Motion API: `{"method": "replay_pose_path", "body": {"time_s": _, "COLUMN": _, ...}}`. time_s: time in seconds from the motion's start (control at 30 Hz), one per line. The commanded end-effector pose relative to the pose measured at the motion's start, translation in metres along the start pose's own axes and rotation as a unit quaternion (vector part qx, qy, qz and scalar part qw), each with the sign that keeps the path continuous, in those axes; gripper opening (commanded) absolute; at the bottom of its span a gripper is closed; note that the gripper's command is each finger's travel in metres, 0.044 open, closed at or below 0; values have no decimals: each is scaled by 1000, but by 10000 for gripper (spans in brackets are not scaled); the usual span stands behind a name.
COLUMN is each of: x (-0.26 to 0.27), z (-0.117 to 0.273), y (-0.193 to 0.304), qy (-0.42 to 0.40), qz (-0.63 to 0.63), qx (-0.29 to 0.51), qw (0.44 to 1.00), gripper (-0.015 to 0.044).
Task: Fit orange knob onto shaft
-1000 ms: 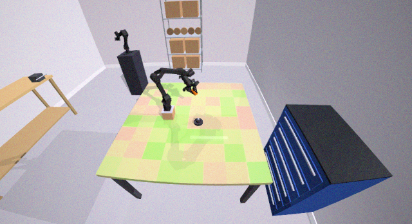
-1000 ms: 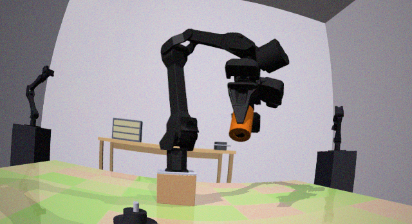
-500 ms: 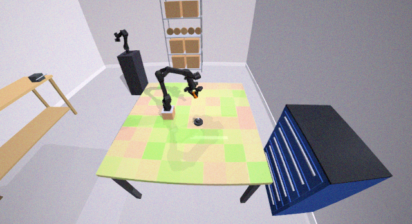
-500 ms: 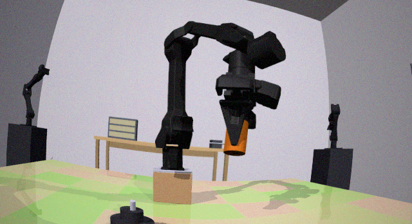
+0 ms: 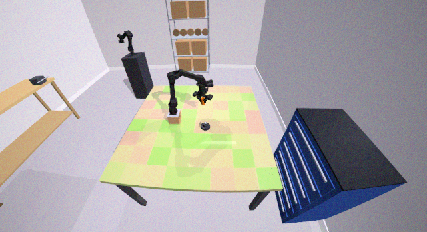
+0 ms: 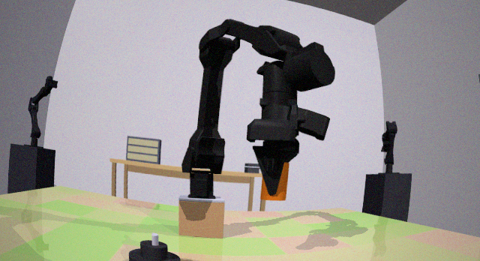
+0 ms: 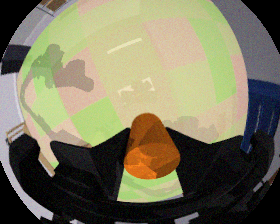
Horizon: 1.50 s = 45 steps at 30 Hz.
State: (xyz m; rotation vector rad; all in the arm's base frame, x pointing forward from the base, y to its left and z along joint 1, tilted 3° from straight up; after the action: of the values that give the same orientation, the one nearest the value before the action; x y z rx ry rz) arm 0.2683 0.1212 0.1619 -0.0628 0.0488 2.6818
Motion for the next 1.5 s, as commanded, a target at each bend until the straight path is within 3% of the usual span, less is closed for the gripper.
{"method": "replay_pose_path", "body": {"time_s": 0.0, "x": -3, "z": -18, "y": -3, "qy": -10, "qz": 1, "qx": -1, "qw": 1000, "gripper": 0}}
{"method": "replay_pose_path", "body": {"time_s": 0.67, "x": -7, "z": -117, "y": -8, "qy": -15, "qz": 0, "qx": 1, "qw": 1000, "gripper": 0}}
{"method": "replay_pose_path", "body": {"time_s": 1.03, "x": -6, "z": -129, "y": -5, "qy": -16, "qz": 0, "qx": 1, "qw": 1000, "gripper": 0}}
{"method": "replay_pose_path", "body": {"time_s": 1.33, "x": -6, "z": -127, "y": -6, "qy": -15, "qz": -2, "qx": 4, "qw": 1000, "gripper": 236}}
{"method": "replay_pose_path", "body": {"time_s": 1.47, "x": -6, "z": -127, "y": -6, "qy": -15, "qz": -2, "qx": 4, "qw": 1000, "gripper": 240}}
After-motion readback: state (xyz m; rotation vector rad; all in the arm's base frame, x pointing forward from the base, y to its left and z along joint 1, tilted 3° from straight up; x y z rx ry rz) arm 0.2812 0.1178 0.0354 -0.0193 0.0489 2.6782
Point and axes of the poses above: the point midway between the two fingers, 35 mm back from their tips, its own z axis back along the fingers, its own x axis across the jaws, y = z × x, the point moved 9 cm from there along z, back along the fingers, and after that the axes turned 6 degrees about -z, right-handed, at the moved point
